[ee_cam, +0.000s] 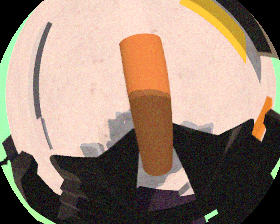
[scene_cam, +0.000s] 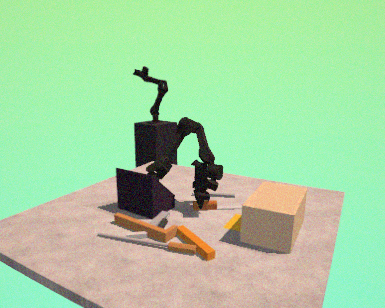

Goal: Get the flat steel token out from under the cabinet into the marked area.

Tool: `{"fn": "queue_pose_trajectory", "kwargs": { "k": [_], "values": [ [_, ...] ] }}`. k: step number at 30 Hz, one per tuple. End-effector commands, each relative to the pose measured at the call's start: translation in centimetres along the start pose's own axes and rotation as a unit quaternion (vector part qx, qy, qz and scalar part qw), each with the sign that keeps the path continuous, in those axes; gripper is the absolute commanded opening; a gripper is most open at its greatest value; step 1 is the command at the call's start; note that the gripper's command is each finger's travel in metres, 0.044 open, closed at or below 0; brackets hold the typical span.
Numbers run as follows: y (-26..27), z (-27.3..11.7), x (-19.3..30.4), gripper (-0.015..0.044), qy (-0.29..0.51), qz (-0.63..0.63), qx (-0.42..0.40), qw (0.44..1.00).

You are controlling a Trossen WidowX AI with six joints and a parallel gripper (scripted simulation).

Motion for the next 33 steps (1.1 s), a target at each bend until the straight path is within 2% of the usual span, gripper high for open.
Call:
{"fn": "queue_pose_trajectory", "kwargs": {
  "k": [1,33],
  "values": [
    [-0.6,-0.1,0.0,0.0000,-0.002,0.001,0.002,1.000],
    [-4.1,-0.1,1.5,0.0000,-0.002,0.001,0.003,1.000]
  ]
}}
Point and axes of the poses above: the point midway between the two fingers, 35 mm back from their tips, its own z axis out along the fingers, its own y axis across the jaws, x = y × z, the point moved 7 cm from there along -z, back along the fingers, and after that the axes turned 10 degrees about z, right-handed, at the moved point
